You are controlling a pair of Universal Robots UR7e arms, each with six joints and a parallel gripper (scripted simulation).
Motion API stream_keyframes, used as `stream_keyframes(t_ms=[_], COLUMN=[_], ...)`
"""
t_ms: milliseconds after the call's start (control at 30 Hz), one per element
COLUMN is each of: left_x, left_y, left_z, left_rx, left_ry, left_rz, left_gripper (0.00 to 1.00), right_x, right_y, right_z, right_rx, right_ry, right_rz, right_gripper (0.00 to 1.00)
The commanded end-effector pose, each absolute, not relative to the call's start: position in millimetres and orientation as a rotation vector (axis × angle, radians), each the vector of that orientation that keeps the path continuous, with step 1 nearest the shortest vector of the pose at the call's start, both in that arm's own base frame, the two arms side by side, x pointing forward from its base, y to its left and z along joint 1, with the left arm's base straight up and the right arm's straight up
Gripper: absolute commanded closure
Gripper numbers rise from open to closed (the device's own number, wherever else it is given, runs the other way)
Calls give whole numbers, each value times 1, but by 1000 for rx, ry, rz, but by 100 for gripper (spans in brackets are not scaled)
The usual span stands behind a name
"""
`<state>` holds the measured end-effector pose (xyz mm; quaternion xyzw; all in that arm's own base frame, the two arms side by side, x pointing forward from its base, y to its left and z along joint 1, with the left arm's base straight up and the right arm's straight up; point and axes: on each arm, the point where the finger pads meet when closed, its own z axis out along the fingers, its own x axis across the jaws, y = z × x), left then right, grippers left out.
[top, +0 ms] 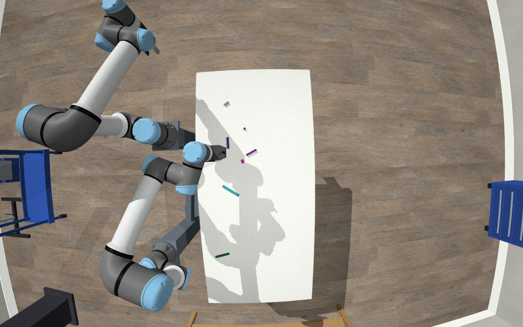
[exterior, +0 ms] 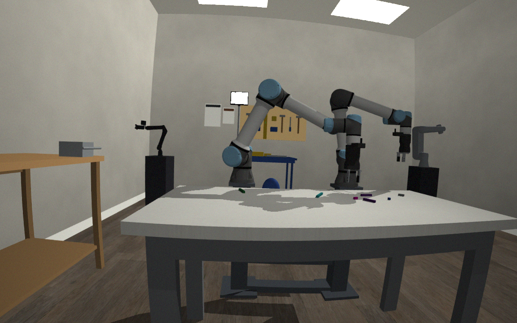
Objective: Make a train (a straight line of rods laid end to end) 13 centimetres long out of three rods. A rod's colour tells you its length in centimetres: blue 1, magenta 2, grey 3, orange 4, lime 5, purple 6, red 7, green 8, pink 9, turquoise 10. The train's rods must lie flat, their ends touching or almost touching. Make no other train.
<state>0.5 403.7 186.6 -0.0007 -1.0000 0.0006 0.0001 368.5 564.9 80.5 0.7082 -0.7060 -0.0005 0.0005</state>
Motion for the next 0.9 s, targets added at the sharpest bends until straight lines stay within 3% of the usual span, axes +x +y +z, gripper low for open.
stream_keyframes(t_ms=[0, 433, 867], left_x=[1, 1, 1], left_y=[404, 404, 404], left_z=[187, 187, 187], left_rx=[-2, -2, -2], left_ry=[-3142, -3142, -3142], left_rz=[0, 0, 0], left_gripper=[0, 0, 0], right_x=[369, 371, 441], right_y=[565, 567, 602], right_z=[81, 81, 81], right_rx=[2225, 2225, 2226], right_ry=[-2219, -2219, -2220], right_rz=[-3, -3, -1], right_gripper=[0, 0, 0])
